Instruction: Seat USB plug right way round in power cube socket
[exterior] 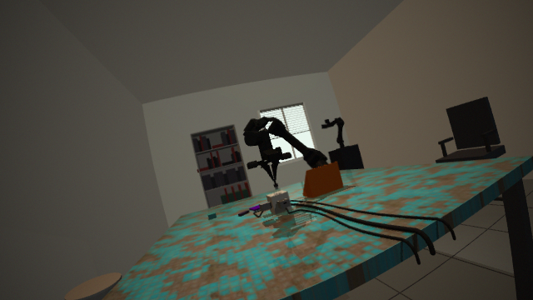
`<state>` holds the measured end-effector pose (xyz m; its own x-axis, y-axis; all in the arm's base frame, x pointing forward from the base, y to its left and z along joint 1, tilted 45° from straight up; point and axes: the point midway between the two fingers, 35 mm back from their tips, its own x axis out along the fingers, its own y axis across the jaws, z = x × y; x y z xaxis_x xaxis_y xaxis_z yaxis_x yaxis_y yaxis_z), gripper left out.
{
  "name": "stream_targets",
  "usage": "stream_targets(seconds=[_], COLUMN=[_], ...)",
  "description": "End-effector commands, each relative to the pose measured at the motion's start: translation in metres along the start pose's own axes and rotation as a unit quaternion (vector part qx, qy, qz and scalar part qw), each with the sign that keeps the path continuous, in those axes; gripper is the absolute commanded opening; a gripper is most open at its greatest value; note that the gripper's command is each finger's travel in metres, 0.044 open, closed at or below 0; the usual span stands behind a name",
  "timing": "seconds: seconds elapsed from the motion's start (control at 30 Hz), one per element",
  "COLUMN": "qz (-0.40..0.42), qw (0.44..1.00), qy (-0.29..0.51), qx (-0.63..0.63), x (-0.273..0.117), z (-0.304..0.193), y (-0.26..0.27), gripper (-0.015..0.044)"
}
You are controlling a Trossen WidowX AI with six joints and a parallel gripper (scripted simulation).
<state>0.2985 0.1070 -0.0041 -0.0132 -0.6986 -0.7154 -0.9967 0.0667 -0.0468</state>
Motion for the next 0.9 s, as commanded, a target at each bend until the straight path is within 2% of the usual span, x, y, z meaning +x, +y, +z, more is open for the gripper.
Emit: stream_targets(seconds=[0.0, 0.87], qz=[-0.001, -0.002], qw=[1.000, 1.000], qy=[0.002, 0.004], qx=[-0.003, -0.015], x=[0.0010, 0.0041], z=[-0.0005, -0.0022], y=[-0.0001, -0.0001], gripper=[0.0000, 0.0000])
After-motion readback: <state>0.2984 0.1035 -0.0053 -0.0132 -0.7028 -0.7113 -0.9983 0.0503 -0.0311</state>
